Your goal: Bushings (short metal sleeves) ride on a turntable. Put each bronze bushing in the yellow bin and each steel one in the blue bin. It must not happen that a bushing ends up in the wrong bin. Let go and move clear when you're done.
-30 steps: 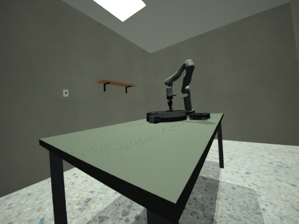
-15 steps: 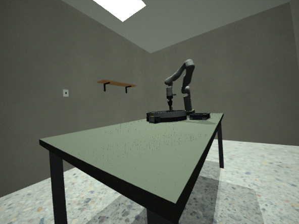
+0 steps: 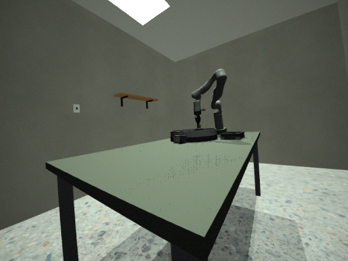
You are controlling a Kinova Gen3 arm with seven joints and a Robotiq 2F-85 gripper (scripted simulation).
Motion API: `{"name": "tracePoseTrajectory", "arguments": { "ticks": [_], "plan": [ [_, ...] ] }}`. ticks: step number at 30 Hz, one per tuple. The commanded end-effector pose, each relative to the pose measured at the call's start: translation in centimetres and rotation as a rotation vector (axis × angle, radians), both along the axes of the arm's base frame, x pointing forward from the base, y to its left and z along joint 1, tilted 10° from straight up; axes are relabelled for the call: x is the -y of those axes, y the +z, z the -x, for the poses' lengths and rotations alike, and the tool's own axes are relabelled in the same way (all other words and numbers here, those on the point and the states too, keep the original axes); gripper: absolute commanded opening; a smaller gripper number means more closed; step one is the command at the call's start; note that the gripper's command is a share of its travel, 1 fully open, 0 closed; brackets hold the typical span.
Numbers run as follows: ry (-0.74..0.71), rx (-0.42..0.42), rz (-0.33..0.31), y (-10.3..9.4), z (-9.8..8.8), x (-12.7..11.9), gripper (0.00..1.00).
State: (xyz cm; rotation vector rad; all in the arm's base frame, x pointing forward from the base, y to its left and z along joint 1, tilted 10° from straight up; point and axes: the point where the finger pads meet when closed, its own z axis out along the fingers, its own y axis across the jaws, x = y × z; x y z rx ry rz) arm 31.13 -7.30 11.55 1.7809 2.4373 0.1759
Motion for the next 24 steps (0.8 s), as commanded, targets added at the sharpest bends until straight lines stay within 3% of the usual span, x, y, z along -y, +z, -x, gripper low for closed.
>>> {"name": "tracePoseTrajectory", "arguments": {
  "ticks": [1, 24],
  "plan": [
    [0.001, 0.001, 0.0, 0.04, -0.03, -0.02, 0.0],
    [0.001, 0.001, 0.0, 0.63, 0.07, 0.0, 0.0]
  ]
}}
